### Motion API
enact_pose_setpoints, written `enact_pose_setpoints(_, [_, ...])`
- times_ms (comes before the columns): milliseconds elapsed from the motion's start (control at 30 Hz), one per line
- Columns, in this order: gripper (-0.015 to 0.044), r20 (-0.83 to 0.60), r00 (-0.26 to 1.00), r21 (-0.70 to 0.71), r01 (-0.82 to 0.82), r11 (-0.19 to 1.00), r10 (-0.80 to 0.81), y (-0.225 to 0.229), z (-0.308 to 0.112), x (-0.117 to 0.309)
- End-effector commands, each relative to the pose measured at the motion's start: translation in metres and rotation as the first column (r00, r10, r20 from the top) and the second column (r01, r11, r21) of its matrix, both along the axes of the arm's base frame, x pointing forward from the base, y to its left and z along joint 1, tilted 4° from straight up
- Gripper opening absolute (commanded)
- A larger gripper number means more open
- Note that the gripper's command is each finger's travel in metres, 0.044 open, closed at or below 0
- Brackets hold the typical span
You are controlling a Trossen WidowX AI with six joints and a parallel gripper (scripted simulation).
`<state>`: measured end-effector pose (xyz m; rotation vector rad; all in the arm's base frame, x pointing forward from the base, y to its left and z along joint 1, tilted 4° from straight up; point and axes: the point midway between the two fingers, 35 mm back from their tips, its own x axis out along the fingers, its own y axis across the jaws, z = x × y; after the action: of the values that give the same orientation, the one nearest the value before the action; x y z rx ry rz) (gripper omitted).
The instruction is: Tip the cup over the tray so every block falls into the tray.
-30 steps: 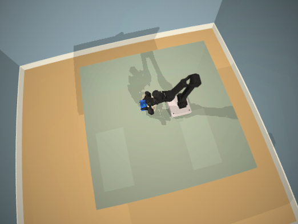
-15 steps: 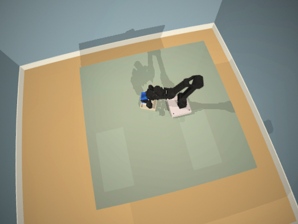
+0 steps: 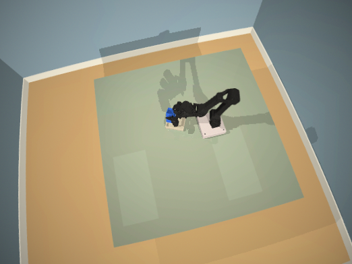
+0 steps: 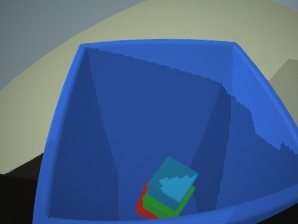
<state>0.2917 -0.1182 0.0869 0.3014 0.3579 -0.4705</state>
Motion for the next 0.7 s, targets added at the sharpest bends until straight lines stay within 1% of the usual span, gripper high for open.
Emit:
enact_pose_setpoints(0, [0.0000,0.035,0.999,0.071,0.039,0.997,-0.041,-0.0008,-0.0001,0.0000])
enact_pose_setpoints(333, [0.0000,0.103,0.985,0.256,0.110,0.960,-0.140,-0.0009,-0.0014,0.0007])
enact_pose_setpoints(667, [0.0000,0.151,0.957,0.436,0.161,0.886,-0.248,-0.0010,-0.0028,0.0013])
